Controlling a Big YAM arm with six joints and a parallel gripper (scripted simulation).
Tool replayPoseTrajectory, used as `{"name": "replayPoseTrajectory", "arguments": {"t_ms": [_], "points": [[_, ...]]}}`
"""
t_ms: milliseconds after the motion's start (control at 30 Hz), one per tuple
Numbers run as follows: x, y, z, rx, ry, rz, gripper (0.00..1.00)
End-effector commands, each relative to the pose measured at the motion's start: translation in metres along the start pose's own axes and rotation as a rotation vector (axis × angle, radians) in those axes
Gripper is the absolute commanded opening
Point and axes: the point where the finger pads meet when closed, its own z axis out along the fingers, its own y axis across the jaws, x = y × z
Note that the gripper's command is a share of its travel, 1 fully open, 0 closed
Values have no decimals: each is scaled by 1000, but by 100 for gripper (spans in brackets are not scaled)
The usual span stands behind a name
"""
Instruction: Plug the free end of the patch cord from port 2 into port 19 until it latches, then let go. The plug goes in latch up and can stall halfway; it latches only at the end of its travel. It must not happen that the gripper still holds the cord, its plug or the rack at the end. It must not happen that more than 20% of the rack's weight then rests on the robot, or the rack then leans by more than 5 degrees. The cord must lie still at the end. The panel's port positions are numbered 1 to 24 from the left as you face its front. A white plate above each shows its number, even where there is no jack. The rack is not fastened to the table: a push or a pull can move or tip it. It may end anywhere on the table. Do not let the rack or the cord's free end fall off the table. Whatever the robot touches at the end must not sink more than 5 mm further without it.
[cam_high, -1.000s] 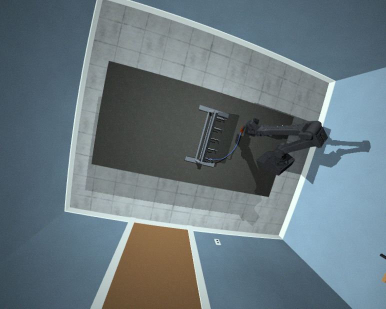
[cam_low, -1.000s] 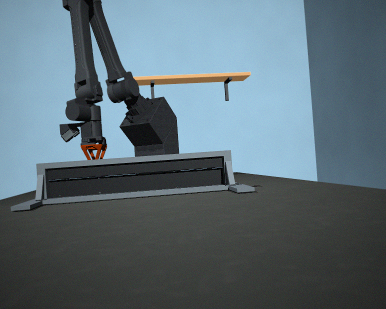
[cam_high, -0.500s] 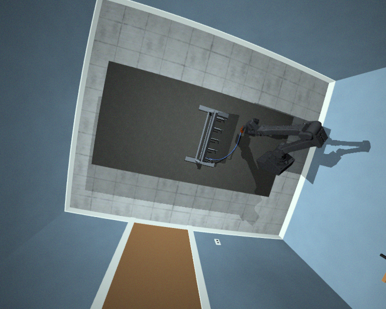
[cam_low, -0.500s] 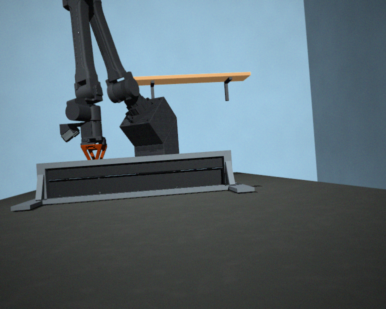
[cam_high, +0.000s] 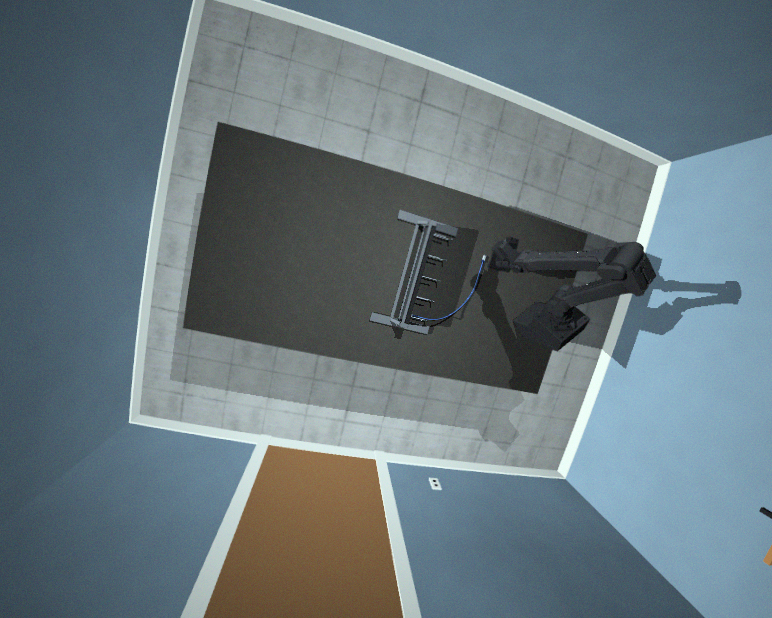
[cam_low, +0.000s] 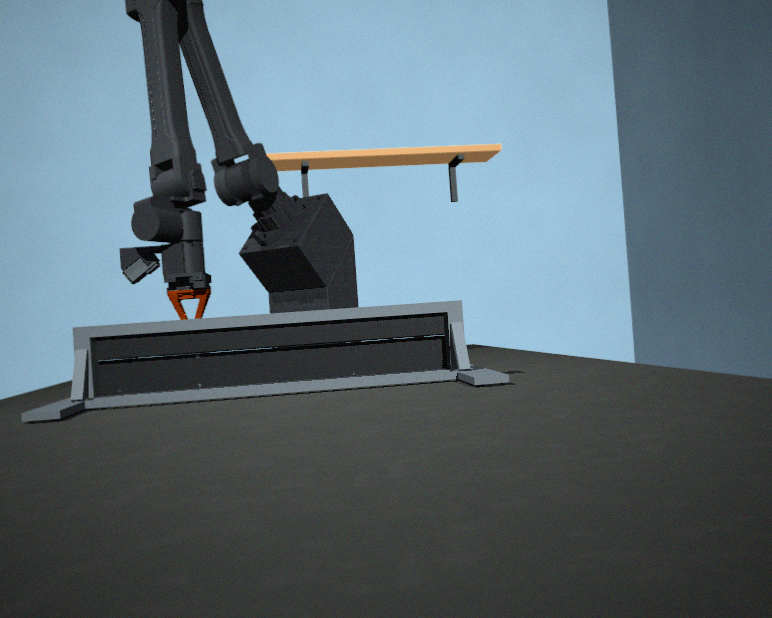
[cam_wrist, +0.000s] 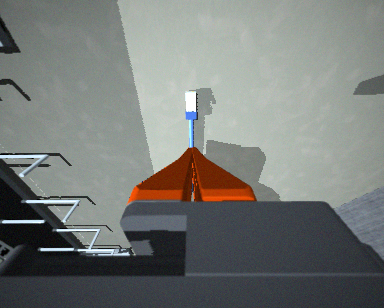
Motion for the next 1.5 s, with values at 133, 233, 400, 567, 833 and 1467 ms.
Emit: {"name": "replayPoseTrajectory", "arguments": {"t_ms": [133,233,400,567,833,1467], "points": [[-7,13,-8,-40,-23,14,0],[-8,15,-8,-42,-24,14,0],[-9,17,-8,-46,-26,14,0],[-10,18,-8,-48,-27,14,0],[1,29,-2,-77,-36,-82,0],[94,105,7,-330,-183,-679,0]]}}
